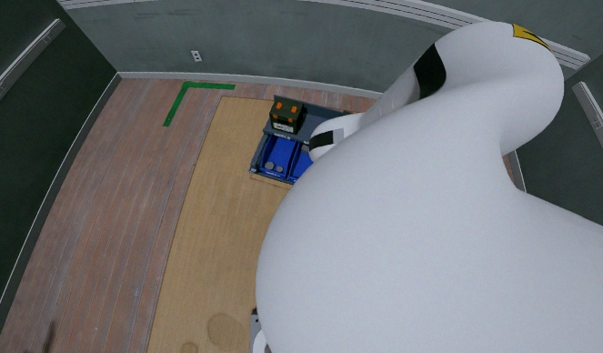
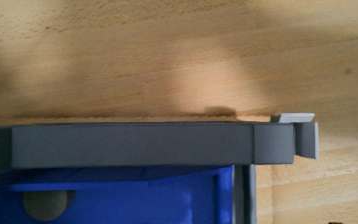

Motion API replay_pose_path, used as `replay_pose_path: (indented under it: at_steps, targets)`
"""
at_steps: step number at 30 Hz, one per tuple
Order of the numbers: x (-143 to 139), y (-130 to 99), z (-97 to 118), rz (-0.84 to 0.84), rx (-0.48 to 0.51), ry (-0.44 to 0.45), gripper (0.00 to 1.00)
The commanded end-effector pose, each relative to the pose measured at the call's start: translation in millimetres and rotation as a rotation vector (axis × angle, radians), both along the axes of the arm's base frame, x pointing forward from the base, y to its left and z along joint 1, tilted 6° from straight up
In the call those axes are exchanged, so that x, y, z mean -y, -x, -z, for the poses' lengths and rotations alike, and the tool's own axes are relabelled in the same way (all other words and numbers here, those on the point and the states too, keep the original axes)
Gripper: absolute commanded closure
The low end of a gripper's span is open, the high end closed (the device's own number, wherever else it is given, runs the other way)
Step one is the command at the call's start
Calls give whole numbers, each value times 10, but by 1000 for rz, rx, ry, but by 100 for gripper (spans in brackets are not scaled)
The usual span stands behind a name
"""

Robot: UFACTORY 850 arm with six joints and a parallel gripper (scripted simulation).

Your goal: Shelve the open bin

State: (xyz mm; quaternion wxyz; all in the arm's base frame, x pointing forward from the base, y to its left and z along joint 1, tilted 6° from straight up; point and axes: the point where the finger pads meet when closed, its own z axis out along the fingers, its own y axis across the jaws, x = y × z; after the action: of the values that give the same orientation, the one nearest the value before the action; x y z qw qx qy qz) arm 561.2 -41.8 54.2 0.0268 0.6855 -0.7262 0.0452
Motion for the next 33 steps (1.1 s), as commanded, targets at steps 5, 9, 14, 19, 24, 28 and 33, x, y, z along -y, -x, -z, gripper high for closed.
replay_pose_path:
  at_steps: [5, 9, 14, 19, 24, 28, 33]
  targets:
    - [-56, 2, -553, 0, 2, 0, 0]
    - [-56, 2, -553, 0, 2, 0, 0]
    - [-56, 2, -553, 0, 2, 0, 0]
    - [-56, 2, -553, 0, 2, 0, 0]
    - [-56, 2, -553, 0, 2, 0, 0]
    - [-56, 2, -553, 0, 2, 0, 0]
    - [-56, 2, -553, 0, 2, 0, 0]
